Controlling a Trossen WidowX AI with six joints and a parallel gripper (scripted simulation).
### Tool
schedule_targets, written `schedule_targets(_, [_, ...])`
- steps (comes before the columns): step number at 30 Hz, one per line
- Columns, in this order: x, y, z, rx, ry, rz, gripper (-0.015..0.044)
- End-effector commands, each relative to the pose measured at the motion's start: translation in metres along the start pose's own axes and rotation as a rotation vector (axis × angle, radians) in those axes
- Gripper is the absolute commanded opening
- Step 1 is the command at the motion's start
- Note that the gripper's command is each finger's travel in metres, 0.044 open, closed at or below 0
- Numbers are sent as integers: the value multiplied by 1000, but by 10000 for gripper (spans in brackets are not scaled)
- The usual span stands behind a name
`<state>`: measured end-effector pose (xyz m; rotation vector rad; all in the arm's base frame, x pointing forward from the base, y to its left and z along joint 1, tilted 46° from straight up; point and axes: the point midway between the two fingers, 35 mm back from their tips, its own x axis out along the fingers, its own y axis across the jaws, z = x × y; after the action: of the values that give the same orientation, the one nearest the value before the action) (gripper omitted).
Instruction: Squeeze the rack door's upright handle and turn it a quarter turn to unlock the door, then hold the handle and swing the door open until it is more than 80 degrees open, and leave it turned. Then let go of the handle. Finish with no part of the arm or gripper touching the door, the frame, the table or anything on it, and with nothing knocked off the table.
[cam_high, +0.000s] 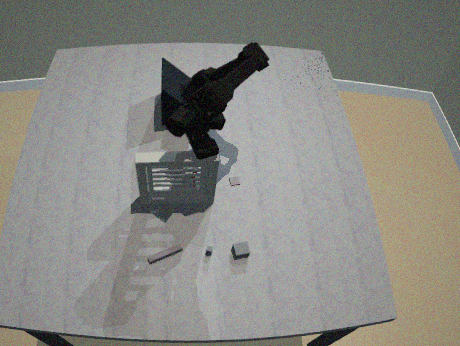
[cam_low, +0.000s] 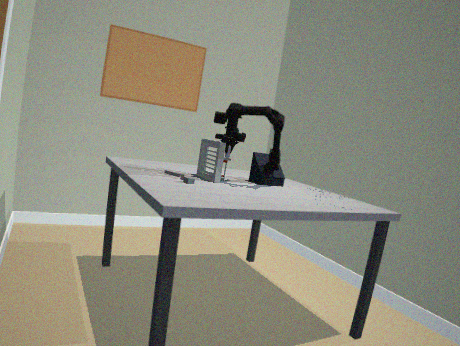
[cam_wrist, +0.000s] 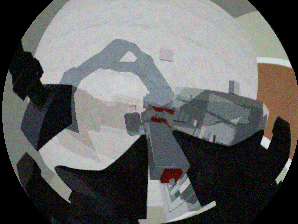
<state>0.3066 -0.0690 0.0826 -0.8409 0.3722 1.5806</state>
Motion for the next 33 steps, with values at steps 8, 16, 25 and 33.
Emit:
schedule_targets(8, [1,-2,-1,-31,8,-3,9])
schedule_targets(16, [1,-2,-1,-31,8,-3,9])
schedule_targets(25, [1,-2,-1,-31,8,-3,35])
schedule_targets(33, [1,-2,-1,-31,8,-3,245])
